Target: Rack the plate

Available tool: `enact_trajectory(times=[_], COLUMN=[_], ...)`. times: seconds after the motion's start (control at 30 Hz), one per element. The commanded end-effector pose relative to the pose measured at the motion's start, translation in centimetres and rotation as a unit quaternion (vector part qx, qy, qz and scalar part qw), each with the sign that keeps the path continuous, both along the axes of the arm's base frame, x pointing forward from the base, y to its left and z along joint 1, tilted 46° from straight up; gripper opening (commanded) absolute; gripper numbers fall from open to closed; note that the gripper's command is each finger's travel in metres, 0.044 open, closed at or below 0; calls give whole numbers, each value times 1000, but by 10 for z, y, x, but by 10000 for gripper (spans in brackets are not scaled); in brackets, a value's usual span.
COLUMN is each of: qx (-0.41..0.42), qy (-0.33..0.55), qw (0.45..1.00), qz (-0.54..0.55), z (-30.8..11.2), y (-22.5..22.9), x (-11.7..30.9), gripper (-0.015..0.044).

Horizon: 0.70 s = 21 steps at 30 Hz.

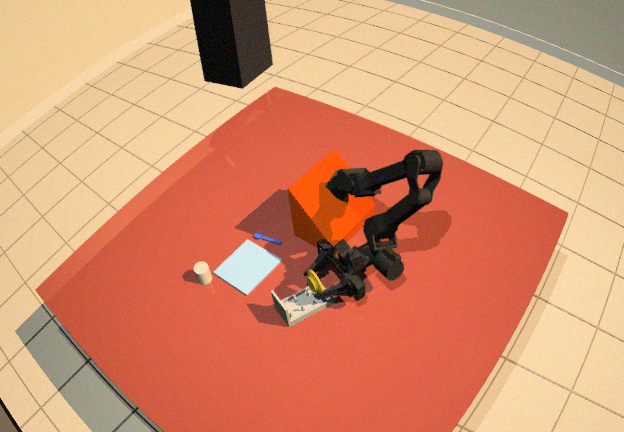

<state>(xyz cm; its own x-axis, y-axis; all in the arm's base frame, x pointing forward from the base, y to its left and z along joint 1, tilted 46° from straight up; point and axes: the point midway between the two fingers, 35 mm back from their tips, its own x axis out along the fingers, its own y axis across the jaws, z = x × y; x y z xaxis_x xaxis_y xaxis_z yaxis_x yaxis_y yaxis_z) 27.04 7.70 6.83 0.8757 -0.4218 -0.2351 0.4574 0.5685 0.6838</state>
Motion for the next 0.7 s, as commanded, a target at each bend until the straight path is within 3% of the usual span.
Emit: enact_trajectory(times=[0.0, 0.57, 0.67], qx=[1, -1, 2], qy=[-1, 5, 3], qw=[1000, 1000, 1000], qz=[-1, 6, 5], z=[-7, -12, -12], y=[8, 12, 12], x=[3, 3, 3], gripper=[0, 0, 79])
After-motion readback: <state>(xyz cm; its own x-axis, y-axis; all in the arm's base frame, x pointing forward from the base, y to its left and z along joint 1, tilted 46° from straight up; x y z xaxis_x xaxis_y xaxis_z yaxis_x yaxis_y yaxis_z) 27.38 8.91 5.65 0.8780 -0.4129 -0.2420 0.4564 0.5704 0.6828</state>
